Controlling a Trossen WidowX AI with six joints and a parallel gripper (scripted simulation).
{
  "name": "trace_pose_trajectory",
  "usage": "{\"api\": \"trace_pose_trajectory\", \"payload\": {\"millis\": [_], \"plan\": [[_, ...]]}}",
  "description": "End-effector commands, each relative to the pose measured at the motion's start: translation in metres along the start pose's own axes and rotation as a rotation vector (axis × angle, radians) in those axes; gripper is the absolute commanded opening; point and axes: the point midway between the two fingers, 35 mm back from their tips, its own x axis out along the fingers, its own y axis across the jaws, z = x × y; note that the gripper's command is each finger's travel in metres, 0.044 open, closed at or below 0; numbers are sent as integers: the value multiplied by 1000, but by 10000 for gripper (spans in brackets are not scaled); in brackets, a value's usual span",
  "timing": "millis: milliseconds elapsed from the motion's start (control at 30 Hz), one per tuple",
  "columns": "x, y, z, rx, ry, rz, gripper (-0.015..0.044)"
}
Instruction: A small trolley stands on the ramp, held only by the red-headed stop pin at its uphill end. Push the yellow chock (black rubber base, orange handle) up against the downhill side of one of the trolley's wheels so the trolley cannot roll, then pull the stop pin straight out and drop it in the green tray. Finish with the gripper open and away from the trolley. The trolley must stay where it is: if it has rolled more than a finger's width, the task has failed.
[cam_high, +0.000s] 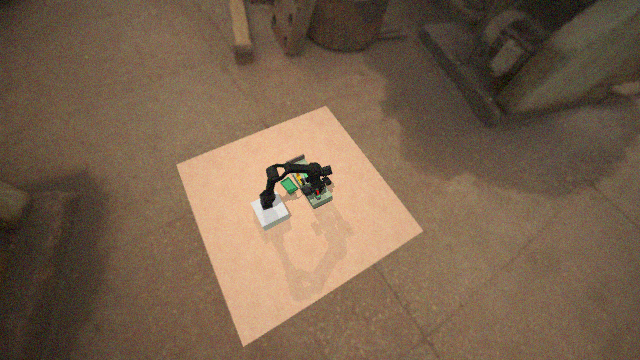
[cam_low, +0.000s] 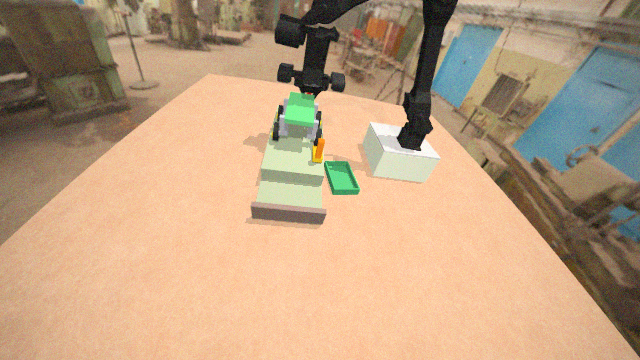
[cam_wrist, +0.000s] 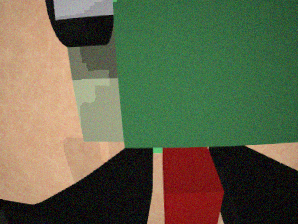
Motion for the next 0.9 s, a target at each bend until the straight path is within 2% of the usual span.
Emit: {"api": "trace_pose_trajectory", "payload": {"millis": [0,233,867], "plan": [[-1,0,0,1,0,-1,45],[-1,0,0,1,0,-1,0],[-14,2,-2,-4,-1,-1,0]]}}
